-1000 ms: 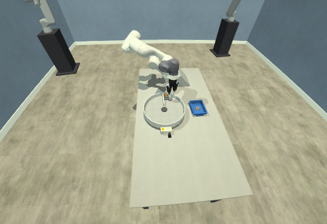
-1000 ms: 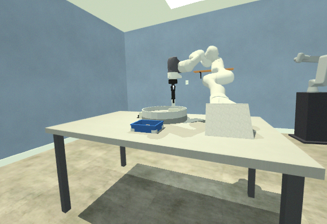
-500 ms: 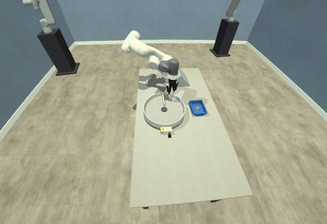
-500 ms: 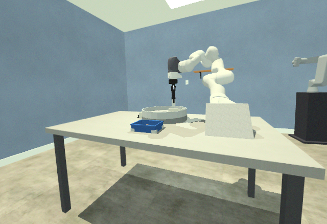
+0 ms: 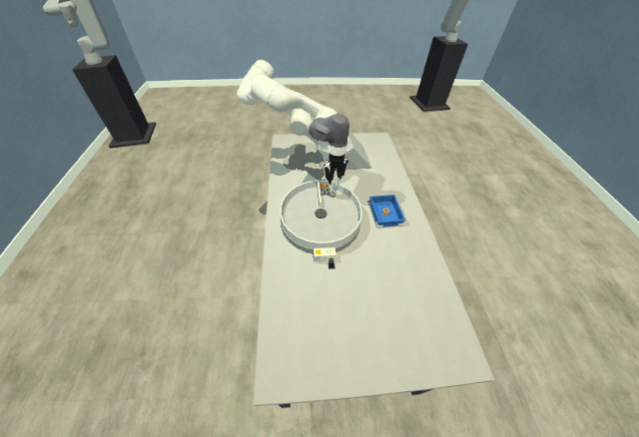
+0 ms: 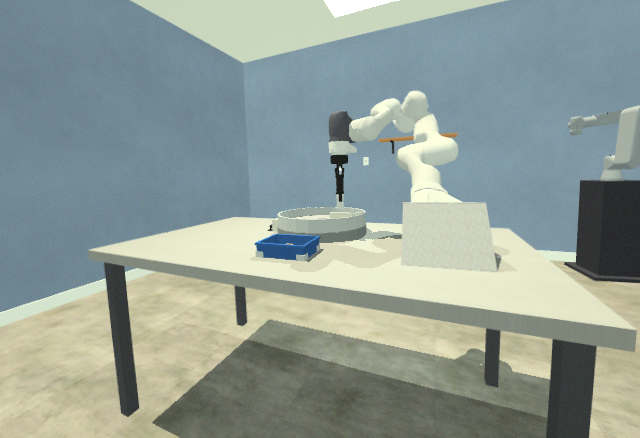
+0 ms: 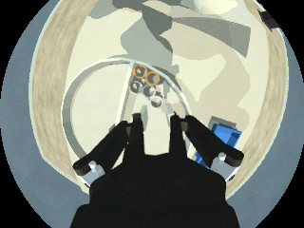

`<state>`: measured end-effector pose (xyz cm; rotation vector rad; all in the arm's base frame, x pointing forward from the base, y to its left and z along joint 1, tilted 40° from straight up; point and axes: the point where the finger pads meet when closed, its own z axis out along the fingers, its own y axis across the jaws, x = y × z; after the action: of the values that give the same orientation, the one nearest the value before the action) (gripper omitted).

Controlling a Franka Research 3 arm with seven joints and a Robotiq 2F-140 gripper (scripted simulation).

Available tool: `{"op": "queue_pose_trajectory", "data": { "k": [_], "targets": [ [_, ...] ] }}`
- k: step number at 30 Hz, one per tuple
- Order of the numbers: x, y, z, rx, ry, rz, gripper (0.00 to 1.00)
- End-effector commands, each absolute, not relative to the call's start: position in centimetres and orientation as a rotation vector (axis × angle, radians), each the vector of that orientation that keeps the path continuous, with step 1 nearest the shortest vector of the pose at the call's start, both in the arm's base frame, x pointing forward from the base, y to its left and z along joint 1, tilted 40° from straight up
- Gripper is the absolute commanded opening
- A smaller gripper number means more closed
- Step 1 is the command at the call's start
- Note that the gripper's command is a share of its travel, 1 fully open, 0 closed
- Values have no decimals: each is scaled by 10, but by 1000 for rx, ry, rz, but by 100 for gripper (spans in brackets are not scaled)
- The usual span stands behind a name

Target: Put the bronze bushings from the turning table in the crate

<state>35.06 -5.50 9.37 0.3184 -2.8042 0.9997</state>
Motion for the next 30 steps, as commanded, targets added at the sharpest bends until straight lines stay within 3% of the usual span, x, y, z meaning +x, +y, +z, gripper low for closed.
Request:
{"op": "queue_pose_trajectory", "data": {
  "k": [1,30],
  "targets": [
    [349,-56,94,312,-2803,1008,24],
    [348,-70,77,312,-2803,1008,24]
  ]
}}
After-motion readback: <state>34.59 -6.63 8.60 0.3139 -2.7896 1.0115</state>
